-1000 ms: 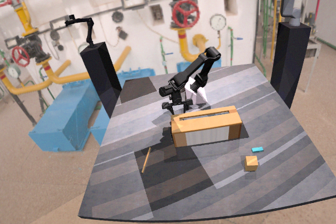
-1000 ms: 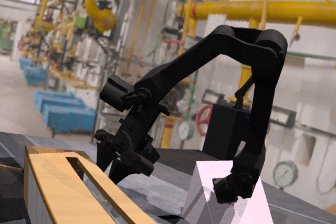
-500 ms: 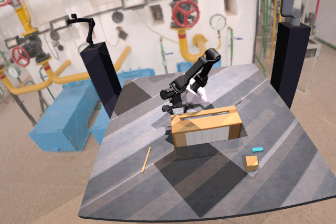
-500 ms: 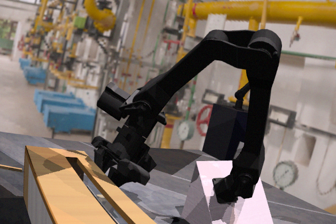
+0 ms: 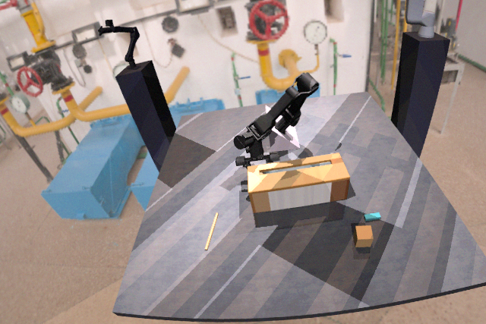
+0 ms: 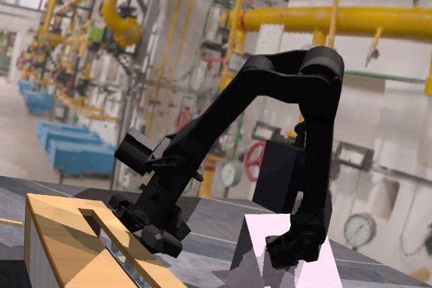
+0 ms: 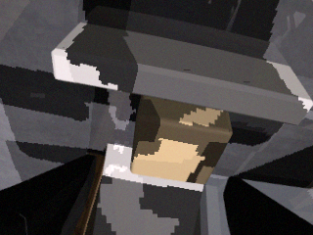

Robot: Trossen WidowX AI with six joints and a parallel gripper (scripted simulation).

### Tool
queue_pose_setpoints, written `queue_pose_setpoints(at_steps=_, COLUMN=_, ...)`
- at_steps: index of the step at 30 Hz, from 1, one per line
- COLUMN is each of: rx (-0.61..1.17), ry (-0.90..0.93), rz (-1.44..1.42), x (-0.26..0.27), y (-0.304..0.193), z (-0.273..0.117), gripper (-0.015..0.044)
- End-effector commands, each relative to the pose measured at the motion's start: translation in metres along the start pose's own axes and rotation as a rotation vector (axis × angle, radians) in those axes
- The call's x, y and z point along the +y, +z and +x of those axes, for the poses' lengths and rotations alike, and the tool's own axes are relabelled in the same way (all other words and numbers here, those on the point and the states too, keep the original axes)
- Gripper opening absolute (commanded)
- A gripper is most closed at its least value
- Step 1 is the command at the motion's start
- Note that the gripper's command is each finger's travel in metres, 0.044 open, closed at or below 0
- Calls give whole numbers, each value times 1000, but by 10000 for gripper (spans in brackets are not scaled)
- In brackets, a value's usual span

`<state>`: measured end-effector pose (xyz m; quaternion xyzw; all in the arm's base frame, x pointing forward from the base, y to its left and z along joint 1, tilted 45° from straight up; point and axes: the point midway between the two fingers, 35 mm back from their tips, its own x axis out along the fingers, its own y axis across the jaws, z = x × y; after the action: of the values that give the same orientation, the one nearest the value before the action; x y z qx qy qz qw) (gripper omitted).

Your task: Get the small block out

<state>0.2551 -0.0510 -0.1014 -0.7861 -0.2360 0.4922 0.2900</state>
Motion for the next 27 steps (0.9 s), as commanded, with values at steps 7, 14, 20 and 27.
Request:
queue_pose_setpoints(at_steps=7, rx=-3, ry=-12, rz=16, x=-3, y=11, z=16, gripper=285)
queue_pose_setpoints(at_steps=14, rx=-3, ry=-13, rz=16, x=-4, y=13, z=18, gripper=180)
queue_pose_setpoints(at_steps=20, rx=-3, ry=-13, rz=16, x=-4, y=13, z=18, gripper=62)
queue_pose_setpoints(at_steps=27, rx=-3, ry=-7, rz=12, x=0, y=2, z=-1, gripper=0)
